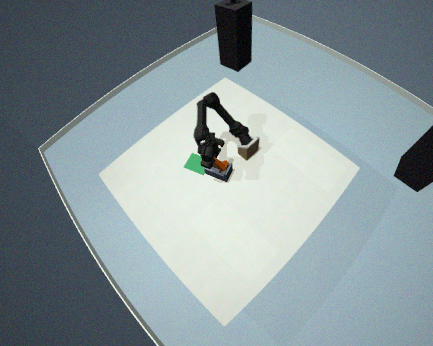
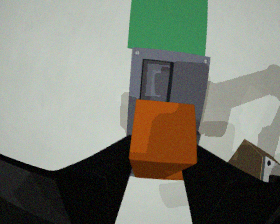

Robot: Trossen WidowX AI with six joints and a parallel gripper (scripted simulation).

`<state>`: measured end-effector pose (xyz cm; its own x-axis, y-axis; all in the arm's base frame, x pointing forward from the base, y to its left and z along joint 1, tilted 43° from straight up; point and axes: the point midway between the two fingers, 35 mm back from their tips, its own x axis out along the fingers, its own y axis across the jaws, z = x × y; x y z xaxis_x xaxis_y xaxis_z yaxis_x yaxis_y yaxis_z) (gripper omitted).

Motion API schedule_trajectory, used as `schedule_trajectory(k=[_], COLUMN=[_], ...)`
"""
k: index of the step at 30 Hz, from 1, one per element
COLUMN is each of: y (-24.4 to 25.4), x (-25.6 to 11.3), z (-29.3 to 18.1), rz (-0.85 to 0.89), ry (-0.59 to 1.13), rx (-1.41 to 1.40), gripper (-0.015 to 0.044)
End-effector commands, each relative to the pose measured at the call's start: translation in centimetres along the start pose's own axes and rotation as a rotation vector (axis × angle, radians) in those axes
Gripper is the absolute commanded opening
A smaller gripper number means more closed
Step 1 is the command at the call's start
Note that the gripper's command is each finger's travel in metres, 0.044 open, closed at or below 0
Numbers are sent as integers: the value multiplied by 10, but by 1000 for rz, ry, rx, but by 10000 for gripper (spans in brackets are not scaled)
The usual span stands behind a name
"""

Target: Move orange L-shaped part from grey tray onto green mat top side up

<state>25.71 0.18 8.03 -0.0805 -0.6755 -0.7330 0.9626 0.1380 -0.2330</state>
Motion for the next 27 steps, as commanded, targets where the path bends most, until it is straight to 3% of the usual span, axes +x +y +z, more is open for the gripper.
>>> schedule_trajectory(k=[1,27], y=[0,-12], x=[-2,1], z=[5,131], rz=[2,2], ry=[4,-3], rx=[7,9], gripper=[0,0])
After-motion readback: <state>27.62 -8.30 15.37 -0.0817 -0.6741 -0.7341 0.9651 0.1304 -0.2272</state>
